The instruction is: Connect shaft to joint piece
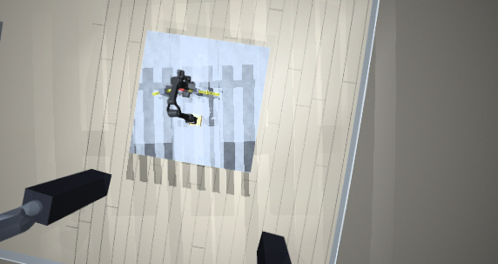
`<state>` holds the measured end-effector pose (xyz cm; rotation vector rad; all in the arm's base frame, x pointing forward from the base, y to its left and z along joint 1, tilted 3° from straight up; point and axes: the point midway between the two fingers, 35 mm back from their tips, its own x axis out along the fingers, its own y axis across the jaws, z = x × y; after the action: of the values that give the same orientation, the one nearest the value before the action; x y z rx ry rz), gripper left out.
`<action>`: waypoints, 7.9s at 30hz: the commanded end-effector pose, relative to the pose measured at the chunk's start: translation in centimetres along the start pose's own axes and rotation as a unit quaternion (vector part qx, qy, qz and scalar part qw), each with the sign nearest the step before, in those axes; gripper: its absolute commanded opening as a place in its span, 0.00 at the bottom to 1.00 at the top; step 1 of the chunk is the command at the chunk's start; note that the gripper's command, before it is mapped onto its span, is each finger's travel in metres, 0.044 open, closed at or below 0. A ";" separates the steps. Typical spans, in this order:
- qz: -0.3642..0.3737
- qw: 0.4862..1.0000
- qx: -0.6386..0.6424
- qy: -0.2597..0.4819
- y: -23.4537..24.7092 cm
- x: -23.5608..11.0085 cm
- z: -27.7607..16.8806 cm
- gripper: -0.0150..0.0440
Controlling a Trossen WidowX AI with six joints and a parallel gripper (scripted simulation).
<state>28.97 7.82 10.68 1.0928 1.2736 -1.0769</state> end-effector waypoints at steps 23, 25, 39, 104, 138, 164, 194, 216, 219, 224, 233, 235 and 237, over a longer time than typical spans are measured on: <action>-0.004 1.000 -0.002 0.005 -0.5 2.8 -6.8 1.00; -0.004 1.000 -0.002 0.005 -0.5 2.8 -6.9 1.00; -0.004 1.000 -0.002 0.005 -0.4 5.0 -7.0 1.00; -0.004 1.000 -0.002 0.005 -0.5 5.8 -7.0 0.56; -0.004 1.000 -0.002 0.005 -0.5 5.8 -7.0 0.56; -0.004 1.000 -0.004 0.003 -0.5 5.7 -6.9 0.25; -0.004 0.999 0.027 -0.022 -0.8 5.5 -6.9 0.30; -0.004 0.999 0.027 -0.022 -0.8 5.5 -6.9 1.00; -0.004 0.999 0.027 -0.022 -0.8 5.5 -6.9 1.00; -0.003 1.000 0.028 -0.013 -0.8 4.6 -6.9 1.00; -0.001 1.000 0.018 0.005 -0.8 2.4 -7.0 1.00; 0.000 1.000 -0.014 0.004 -0.7 1.7 -7.1 1.00; 0.001 0.999 -0.049 0.003 -0.5 1.0 -7.1 1.00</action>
<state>26.96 14.45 8.73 1.0638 1.2929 -1.0626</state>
